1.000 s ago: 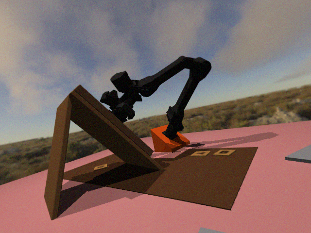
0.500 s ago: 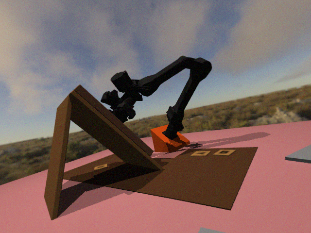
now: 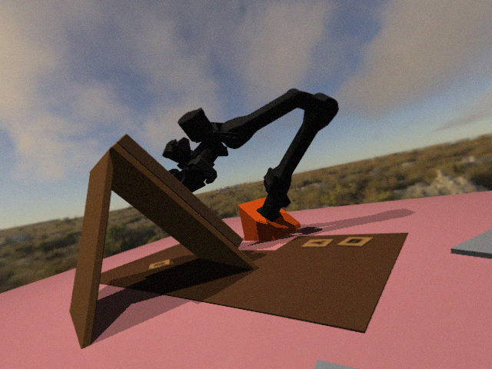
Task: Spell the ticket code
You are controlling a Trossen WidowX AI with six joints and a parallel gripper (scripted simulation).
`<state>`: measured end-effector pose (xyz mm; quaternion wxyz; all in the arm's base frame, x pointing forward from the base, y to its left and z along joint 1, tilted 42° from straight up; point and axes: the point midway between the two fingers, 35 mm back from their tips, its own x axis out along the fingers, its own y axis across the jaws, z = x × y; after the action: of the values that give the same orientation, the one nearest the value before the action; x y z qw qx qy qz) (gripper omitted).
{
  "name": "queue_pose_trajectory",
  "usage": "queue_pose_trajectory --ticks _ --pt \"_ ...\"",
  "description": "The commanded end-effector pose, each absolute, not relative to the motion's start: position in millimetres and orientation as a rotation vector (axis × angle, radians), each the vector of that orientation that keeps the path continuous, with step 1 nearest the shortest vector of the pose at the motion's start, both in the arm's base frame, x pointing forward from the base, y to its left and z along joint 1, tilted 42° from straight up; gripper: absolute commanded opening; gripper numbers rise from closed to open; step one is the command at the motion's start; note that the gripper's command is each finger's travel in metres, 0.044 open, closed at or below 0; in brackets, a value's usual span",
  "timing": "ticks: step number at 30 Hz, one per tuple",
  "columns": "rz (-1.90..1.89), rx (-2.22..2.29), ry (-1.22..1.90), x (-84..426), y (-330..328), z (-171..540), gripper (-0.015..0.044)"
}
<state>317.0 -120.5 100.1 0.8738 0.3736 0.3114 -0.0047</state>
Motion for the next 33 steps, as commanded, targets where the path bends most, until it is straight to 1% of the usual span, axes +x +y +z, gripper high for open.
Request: queue_pose_trajectory --ticks 1,33 --pt "-0.004 0.778 0.649 314.3 -121.2 101.9 0.0295" --pt "-0.005 0.778 0.650 299.2 -126.4 110.0 0.0295"
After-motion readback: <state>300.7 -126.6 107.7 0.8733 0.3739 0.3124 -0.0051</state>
